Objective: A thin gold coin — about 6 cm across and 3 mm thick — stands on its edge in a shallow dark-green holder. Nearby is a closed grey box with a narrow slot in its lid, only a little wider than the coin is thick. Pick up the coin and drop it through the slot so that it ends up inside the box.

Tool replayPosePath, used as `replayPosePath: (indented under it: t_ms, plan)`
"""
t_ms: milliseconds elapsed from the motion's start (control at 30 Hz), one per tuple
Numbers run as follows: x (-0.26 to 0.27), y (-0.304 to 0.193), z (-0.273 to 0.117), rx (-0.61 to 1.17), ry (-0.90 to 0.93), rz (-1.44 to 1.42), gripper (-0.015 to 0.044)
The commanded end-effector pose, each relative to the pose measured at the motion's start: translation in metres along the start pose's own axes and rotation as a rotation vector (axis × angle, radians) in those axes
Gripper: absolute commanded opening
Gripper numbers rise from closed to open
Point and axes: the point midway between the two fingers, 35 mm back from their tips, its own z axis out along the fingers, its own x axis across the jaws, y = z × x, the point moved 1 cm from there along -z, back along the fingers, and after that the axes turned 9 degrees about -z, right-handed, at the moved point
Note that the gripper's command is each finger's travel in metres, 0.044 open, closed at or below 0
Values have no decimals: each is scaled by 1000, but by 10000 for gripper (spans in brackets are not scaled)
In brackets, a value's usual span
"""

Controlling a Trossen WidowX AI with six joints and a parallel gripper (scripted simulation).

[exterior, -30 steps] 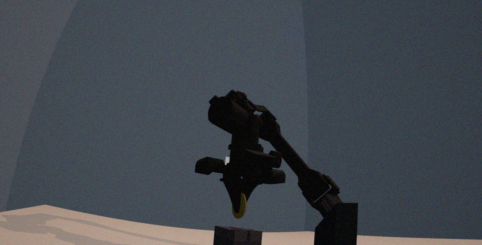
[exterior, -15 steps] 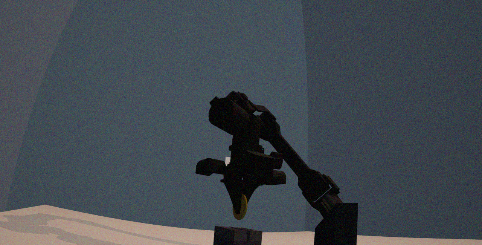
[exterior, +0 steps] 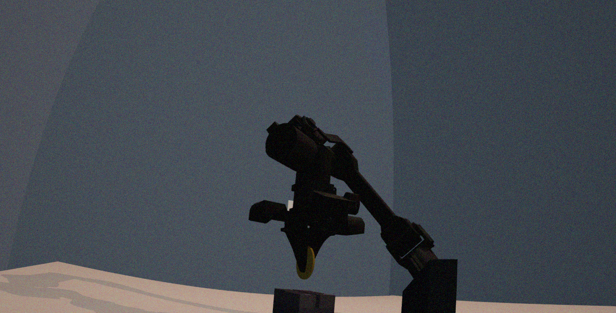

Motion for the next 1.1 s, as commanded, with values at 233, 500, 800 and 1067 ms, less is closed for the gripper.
replayPosePath:
  t_ms: [233, 500, 800, 1067]
  plan:
    - [3, 2, 3, -1, 3, -16, 0]
    - [3, 0, 1, -1, 3, -10, 0]
    - [-1, 1, 1, -1, 3, 2, 0]
    - [2, 2, 3, -1, 3, -10, 0]
